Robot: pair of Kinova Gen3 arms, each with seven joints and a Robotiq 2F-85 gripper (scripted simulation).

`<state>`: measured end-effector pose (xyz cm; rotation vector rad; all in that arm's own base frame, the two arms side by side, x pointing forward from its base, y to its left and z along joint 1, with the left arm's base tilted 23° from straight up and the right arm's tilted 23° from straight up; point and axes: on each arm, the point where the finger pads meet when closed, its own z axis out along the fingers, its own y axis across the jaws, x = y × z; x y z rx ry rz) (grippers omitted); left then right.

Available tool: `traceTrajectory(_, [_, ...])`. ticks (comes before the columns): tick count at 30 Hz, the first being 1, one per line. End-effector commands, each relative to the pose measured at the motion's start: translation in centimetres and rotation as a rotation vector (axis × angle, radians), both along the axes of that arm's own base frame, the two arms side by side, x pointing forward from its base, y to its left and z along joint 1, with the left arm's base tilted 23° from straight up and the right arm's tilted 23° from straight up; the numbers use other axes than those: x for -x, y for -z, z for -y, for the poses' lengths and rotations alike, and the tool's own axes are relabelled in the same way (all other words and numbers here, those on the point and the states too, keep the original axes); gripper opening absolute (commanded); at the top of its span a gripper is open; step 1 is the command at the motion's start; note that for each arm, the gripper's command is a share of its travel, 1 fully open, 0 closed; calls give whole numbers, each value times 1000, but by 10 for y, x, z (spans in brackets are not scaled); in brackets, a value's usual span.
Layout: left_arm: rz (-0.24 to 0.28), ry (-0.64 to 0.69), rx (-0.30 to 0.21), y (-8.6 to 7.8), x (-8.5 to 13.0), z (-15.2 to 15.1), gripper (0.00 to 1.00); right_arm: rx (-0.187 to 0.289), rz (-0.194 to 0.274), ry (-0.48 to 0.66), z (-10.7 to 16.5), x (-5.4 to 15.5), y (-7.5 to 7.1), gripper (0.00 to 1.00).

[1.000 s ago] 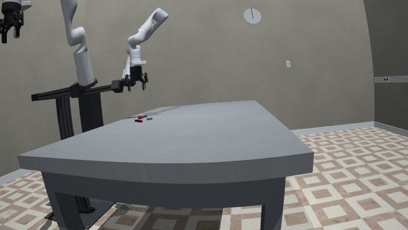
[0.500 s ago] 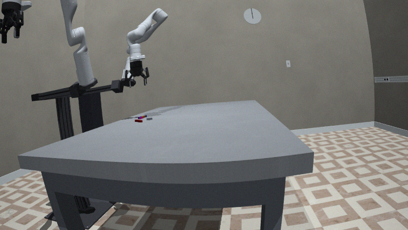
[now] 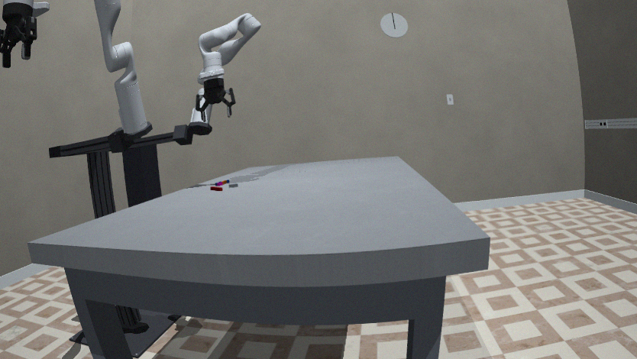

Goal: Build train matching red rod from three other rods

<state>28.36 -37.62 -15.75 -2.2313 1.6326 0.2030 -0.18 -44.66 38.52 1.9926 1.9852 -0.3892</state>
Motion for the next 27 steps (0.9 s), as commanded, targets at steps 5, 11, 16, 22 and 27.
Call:
traceTrajectory(5, [-94, 155, -32, -24, -13, 33, 1000, 1, 1, 0, 0, 0, -1, 1000])
traceTrajectory(11, [-127, 204, -37, -33, -17, 42, 1000, 1, 1, 0, 0, 0, -1, 1000])
traceTrajectory(16, [-155, 242, -41, -40, -19, 49, 1000, 1, 1, 0, 0, 0, -1, 1000])
traceTrajectory(22, [-168, 258, -42, -43, -19, 51, 1000, 1, 1, 0, 0, 0, -1, 1000])
traceTrajectory(27, [-168, 259, -42, -44, -19, 52, 1000, 1, 1, 0, 0, 0, -1, 1000])
